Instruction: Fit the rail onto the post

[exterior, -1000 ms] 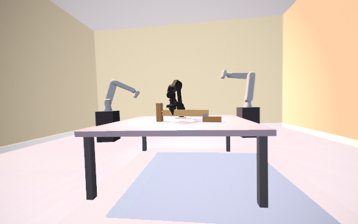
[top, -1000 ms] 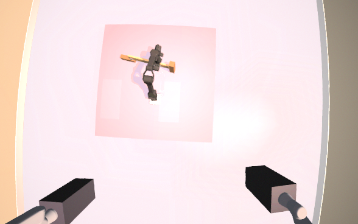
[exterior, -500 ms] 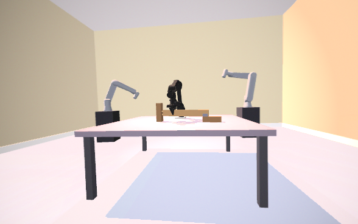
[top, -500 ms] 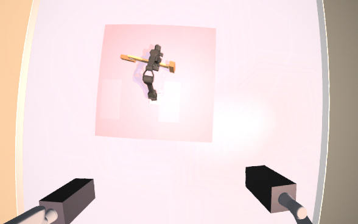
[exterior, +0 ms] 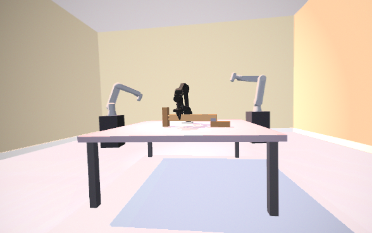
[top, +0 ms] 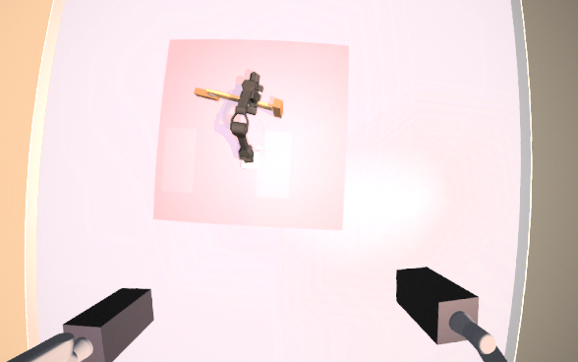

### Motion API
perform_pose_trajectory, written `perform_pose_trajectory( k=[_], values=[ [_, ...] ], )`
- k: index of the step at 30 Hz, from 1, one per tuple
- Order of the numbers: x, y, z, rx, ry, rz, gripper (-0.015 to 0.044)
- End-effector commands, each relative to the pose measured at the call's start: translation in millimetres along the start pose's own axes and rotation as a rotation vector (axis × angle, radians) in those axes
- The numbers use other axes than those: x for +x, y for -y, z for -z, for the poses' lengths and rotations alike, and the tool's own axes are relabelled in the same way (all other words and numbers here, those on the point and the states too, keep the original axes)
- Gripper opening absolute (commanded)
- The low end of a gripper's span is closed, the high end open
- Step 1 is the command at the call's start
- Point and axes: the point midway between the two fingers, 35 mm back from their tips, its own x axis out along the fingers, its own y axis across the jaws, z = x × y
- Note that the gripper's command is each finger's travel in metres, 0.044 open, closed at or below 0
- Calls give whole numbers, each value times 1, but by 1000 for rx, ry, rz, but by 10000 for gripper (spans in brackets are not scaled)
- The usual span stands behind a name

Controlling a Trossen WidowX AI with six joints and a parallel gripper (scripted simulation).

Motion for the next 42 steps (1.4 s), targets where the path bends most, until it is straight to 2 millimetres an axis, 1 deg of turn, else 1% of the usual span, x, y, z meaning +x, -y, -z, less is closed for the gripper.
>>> perform_pose_trajectory(
  k=[1,19,42],
  values=[
    [-1,1,1,1,1,6,0],
    [-4,1,6,1,0,6,0],
    [-6,1,0,1,1,6,0]
  ],
)
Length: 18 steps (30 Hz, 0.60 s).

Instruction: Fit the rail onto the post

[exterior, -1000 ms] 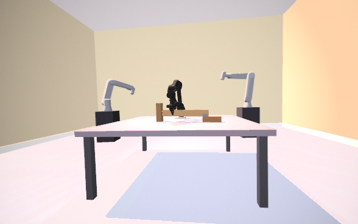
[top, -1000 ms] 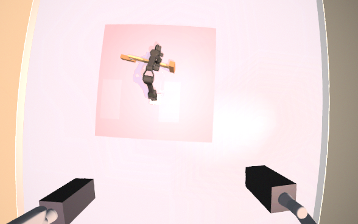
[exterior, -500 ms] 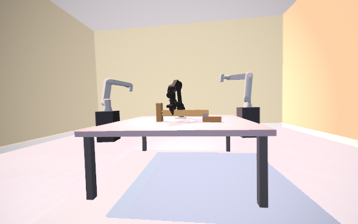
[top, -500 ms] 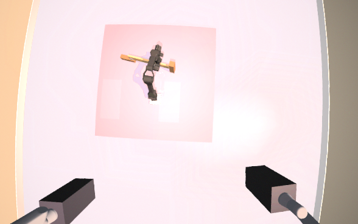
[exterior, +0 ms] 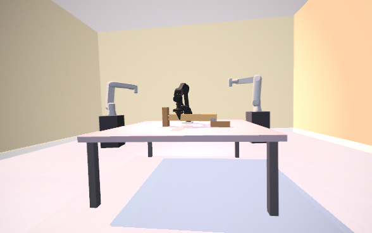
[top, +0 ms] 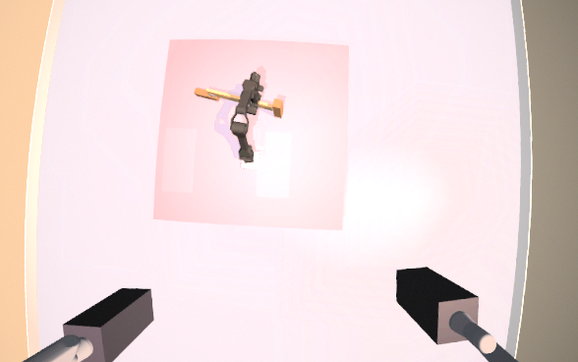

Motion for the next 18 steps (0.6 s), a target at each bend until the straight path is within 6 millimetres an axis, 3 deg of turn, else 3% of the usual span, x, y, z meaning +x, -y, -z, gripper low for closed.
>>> perform_pose_trajectory(
  k=[1,18],
  values=[
    [-4,1,-2,1,-1,8,0],
    [-1,2,-3,1,-1,8,0]
  ],
)
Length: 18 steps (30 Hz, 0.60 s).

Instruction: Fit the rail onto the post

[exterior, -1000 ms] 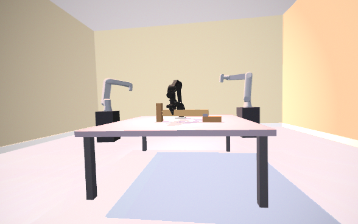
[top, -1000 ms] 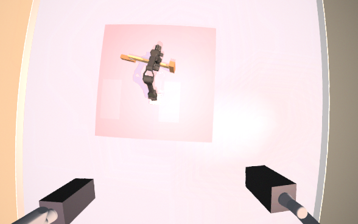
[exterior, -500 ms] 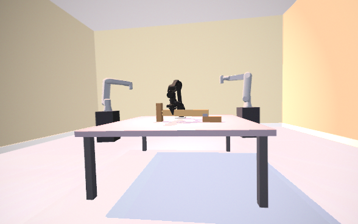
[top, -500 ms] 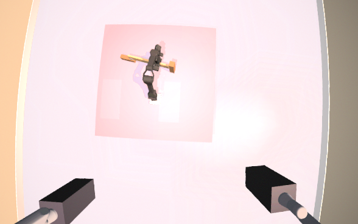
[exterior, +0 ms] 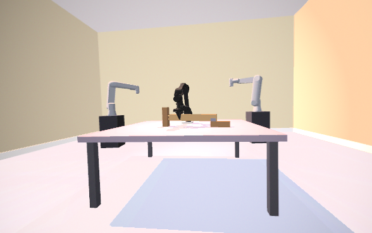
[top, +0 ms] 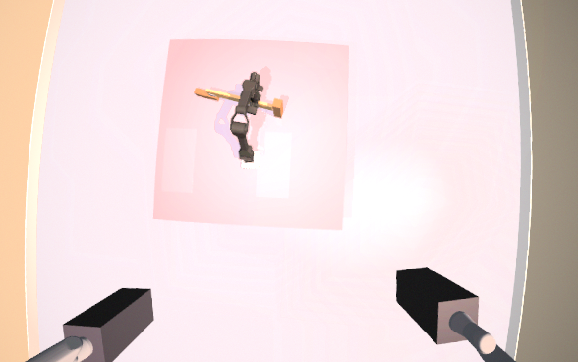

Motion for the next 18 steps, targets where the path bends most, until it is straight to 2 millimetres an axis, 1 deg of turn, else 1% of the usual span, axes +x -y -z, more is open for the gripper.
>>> perform_pose_trajectory(
  k=[1,18],
  values=[
    [-1,1,-1,0,2,6,0],
    [1,1,2,0,2,6,0]
  ],
)
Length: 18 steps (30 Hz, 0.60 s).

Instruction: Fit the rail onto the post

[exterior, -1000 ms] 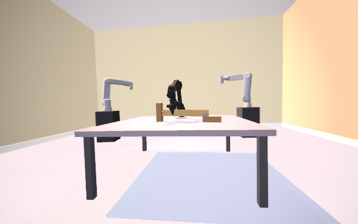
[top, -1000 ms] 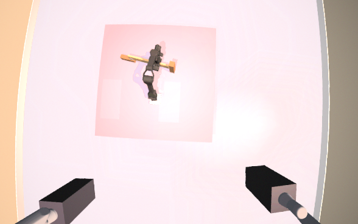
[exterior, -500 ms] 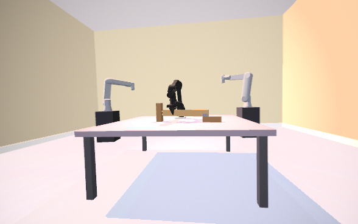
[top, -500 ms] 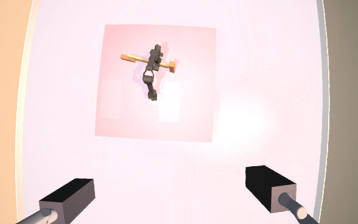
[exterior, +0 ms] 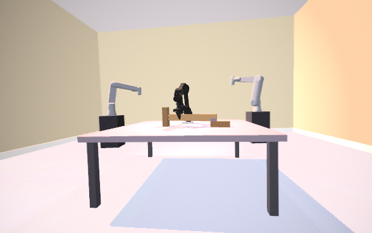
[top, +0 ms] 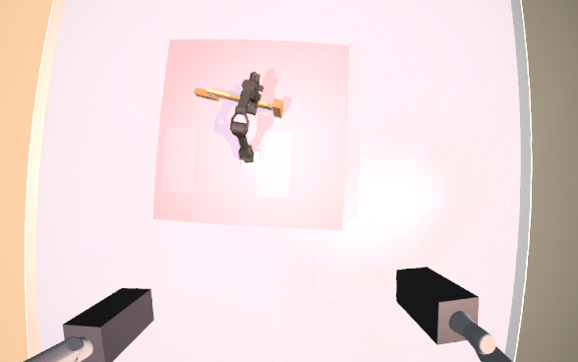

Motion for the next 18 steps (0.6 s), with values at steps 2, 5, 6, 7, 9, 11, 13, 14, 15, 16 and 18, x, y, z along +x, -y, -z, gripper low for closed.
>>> perform_pose_trajectory(
  k=[2,5,6,7,9,11,13,14,15,16,18],
  values=[
    [0,1,3,0,1,4,0],
    [1,0,3,0,1,4,0],
    [1,0,4,0,1,4,0],
    [1,0,4,0,1,4,0],
    [1,0,4,0,1,4,0],
    [1,0,5,0,1,4,0],
    [1,0,6,0,1,4,0],
    [1,0,6,0,1,4,0],
    [1,0,6,0,1,4,0],
    [1,0,6,0,1,4,0],
    [0,0,6,0,1,4,0]
  ],
)
